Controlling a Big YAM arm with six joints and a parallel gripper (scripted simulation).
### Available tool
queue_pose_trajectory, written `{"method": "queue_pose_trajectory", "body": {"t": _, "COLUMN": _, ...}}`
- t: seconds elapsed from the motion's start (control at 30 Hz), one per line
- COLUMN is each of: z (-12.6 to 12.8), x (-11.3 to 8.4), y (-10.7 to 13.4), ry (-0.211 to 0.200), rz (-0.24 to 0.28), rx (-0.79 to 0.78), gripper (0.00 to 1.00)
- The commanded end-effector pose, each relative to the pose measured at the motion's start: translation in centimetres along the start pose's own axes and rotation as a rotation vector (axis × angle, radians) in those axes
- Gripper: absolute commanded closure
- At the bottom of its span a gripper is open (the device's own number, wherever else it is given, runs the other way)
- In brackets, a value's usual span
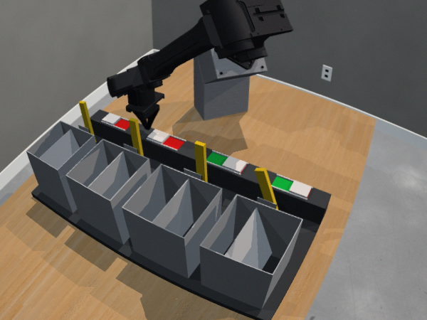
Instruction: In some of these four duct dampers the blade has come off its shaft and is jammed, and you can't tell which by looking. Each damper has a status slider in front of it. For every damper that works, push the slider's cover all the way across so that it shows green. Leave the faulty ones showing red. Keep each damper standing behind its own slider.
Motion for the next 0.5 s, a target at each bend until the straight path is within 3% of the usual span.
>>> {"method": "queue_pose_trajectory", "body": {"t": 0.0, "z": -0.12, "x": 0.03, "y": -0.66, "ry": 0.004, "rz": -0.002, "rx": 0.015, "gripper": 1.0}}
{"method": "queue_pose_trajectory", "body": {"t": 0.47, "z": -0.14, "x": 0.03, "y": -0.66, "ry": 0.005, "rz": -0.001, "rx": 0.017, "gripper": 1.0}}
Point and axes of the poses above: the point where the finger pads meet when closed, its own x axis out along the fingers, its own z axis across the jaws, y = z × x, the point moved 2 cm from there along -x, back along the fingers, and after that the axes turned 11 degrees about x, right-handed, at the moved point
